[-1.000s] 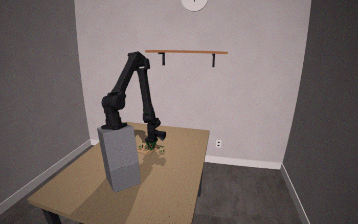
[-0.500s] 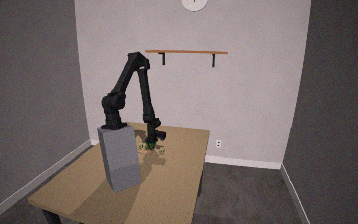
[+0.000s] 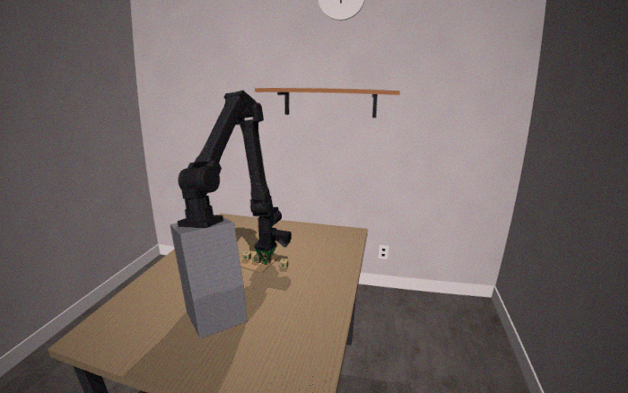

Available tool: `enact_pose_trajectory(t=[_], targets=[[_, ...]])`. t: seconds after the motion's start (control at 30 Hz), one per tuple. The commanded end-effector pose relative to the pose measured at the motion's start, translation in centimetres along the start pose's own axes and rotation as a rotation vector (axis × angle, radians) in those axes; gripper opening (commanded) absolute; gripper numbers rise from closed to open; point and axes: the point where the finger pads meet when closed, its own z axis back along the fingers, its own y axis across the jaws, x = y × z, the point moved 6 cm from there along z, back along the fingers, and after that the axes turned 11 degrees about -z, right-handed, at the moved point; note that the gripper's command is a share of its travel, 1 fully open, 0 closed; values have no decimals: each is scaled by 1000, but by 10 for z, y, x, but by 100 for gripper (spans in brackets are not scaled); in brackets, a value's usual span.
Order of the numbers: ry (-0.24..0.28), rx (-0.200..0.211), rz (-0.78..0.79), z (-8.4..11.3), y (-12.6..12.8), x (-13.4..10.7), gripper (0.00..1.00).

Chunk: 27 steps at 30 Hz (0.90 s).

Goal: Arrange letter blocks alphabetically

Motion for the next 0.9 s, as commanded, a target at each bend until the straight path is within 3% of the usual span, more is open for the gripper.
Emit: enact_pose_trajectory(t=[0.0, 0.27, 0.53, 0.57, 0.87], targets=[[-3, 10, 2, -3, 3, -3, 38], [-3, 10, 2, -3, 3, -3, 46], [-3, 10, 2, -3, 3, -3, 46], [-3, 10, 2, -3, 3, -3, 56], [-3, 10, 2, -3, 3, -3, 56]])
